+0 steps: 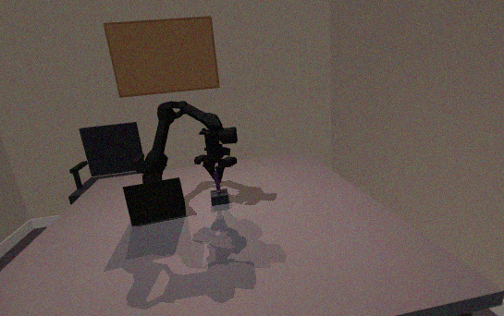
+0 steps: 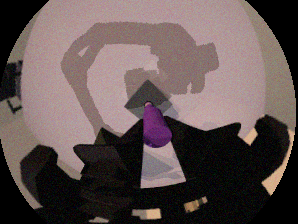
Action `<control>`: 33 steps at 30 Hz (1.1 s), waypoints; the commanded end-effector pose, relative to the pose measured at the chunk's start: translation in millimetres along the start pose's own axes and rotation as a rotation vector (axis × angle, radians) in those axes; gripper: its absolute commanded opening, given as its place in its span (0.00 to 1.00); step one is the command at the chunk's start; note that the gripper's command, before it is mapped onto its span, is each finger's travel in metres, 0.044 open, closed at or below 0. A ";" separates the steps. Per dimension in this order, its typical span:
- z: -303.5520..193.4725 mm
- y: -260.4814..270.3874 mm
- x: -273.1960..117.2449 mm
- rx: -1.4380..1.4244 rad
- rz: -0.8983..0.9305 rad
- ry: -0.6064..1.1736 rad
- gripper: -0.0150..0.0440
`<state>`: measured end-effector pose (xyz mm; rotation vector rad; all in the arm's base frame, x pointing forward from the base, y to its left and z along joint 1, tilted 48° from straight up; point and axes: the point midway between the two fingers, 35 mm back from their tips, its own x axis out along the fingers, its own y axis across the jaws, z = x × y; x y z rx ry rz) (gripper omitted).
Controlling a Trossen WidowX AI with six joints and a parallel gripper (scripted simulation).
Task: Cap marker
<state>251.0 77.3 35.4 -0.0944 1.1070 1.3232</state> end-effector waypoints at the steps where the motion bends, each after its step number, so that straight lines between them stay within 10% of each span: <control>1: 0.4 1.2 8.8 0.002 0.005 -0.002 0.25; 25: 0.3 2.7 25.2 0.001 0.007 -0.004 0.25; 33: -0.4 2.2 24.6 -0.003 0.005 0.000 0.61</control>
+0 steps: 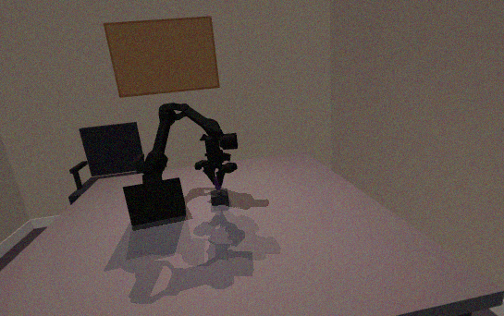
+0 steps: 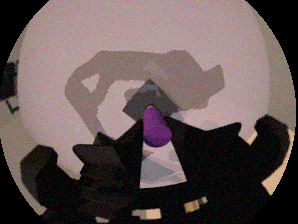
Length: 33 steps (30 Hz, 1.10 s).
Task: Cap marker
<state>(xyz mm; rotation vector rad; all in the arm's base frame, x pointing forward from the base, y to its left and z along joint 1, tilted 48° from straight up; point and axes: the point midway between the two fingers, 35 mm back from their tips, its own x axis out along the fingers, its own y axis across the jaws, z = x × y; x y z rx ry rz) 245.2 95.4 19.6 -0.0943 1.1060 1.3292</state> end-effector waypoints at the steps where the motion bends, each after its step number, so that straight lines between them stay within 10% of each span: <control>1: 0.0 0.0 0.0 0.000 0.000 0.000 0.65; 9: 0.0 0.0 0.0 0.000 0.000 0.000 1.00; 22: -0.6 -0.6 -75.1 0.001 -0.001 0.002 1.00; 33: 0.2 -1.6 -65.7 0.854 0.002 -0.001 0.51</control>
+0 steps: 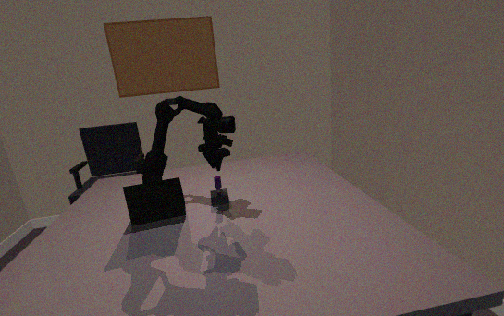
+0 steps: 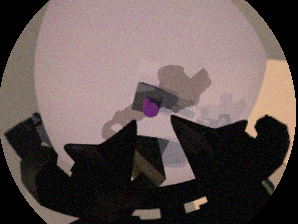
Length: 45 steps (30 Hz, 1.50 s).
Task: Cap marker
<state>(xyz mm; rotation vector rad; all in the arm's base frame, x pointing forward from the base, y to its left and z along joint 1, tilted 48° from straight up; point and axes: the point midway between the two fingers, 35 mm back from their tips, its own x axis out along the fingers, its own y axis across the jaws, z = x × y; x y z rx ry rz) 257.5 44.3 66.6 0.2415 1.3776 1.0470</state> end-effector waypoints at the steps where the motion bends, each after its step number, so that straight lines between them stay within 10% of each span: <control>1: 0.2 0.2 5.0 0.416 0.003 0.003 0.47; 6: 0.2 0.2 5.0 0.416 0.003 0.003 0.25; 45: 0.3 0.5 41.4 0.416 0.004 0.003 0.25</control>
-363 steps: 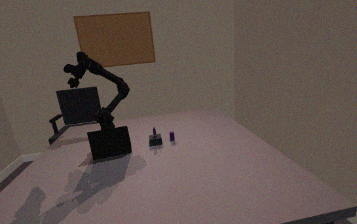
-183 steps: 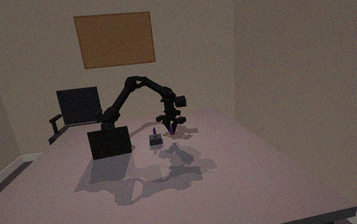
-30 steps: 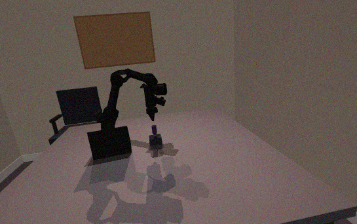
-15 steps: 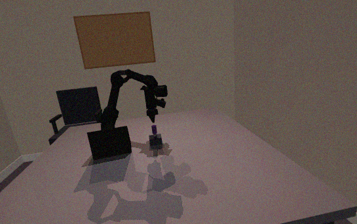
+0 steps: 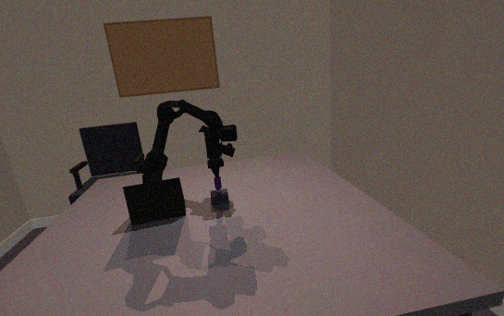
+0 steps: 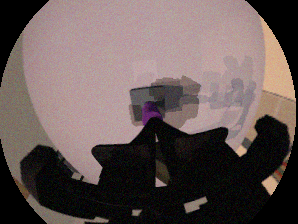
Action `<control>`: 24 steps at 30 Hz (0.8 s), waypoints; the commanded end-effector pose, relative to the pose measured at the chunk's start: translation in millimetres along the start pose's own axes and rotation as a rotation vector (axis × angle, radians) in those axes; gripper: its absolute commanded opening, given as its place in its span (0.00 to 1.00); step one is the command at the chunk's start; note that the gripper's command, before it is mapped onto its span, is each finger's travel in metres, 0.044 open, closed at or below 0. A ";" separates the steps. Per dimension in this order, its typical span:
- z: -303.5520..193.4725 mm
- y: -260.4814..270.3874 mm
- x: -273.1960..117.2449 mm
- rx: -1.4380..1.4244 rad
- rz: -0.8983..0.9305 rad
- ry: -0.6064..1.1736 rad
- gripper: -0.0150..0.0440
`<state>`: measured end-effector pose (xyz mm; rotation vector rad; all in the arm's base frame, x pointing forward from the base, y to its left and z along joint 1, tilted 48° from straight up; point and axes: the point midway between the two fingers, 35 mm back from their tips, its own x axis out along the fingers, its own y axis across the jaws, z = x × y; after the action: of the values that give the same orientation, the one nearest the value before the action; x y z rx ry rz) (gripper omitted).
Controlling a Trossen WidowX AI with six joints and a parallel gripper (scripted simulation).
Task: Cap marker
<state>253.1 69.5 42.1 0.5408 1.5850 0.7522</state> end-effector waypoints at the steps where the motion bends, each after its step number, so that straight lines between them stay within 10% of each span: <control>1: -0.9 1.2 7.5 0.005 0.006 0.004 0.25; 13: 3.2 -1.0 2.4 0.000 -0.002 -0.010 0.25; 24: 2.8 -1.7 -84.2 0.002 -0.004 -0.007 0.25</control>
<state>270.8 16.3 90.2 0.5463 1.5667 0.7357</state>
